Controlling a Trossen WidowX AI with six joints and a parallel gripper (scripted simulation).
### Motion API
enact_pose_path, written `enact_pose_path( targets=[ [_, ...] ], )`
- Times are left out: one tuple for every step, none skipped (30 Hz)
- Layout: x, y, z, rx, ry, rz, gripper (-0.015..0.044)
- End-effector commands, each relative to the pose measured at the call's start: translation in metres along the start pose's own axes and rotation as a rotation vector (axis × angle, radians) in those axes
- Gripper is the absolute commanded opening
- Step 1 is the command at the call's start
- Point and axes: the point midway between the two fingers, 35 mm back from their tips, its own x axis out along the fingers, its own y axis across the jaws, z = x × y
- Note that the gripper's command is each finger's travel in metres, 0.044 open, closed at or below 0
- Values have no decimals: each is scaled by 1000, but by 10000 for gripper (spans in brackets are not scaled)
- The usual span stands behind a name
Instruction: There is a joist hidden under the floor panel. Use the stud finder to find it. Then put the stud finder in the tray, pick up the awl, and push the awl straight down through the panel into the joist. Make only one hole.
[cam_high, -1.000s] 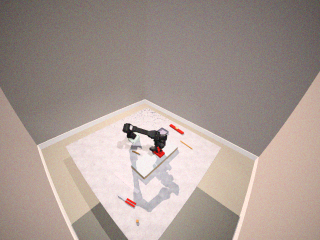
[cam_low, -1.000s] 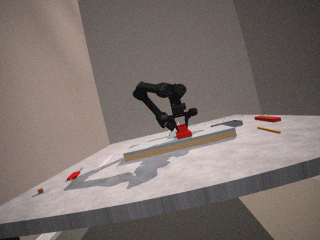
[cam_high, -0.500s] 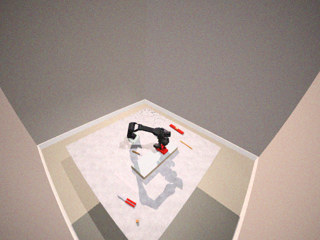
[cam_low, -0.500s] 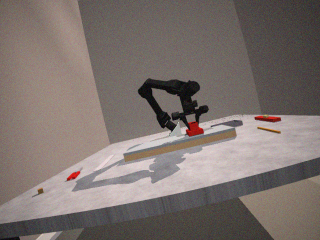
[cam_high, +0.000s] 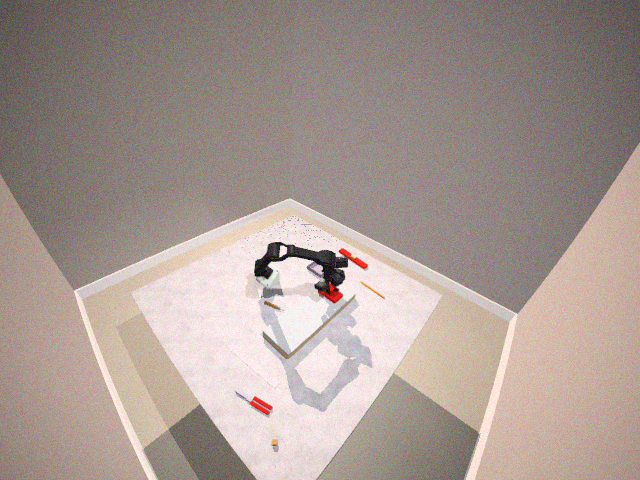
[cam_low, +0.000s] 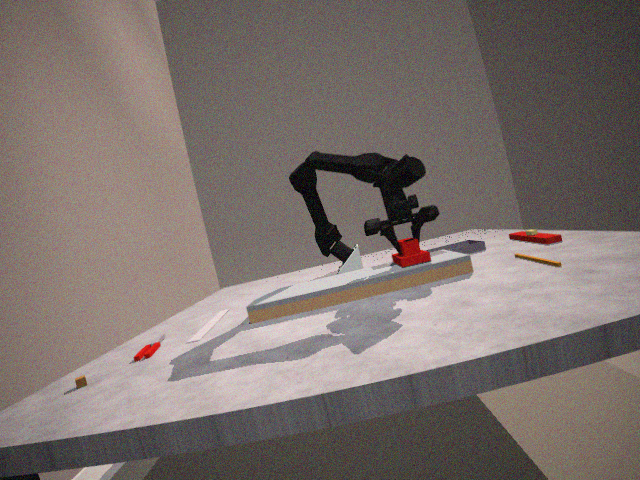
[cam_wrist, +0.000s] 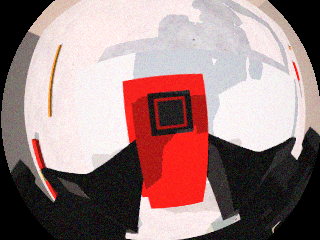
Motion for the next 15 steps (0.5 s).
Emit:
enact_pose_path(
  targets=[
    [-1,18,-1,-1,2,7,0],
    [-1,21,-1,-1,2,7,0],
    [-1,25,-1,-1,2,7,0],
    [-1,29,-1,-1,2,7,0],
    [-1,33,-1,0,2,7,0],
    [-1,36,-1,0,2,8,0],
    [-1,40,-1,0,2,8,0],
    [-1,44,-1,0,2,8,0],
    [-1,48,-1,0,2,8,0],
    [-1,51,-1,0,2,9,0],
    [-1,52,-1,0,2,9,0],
    [-1,52,-1,0,2,9,0],
    [-1,52,-1,0,2,9,0],
    [-1,46,0,-2,-2,5,0],
    [-1,46,0,-2,-2,5,0]
  ],
)
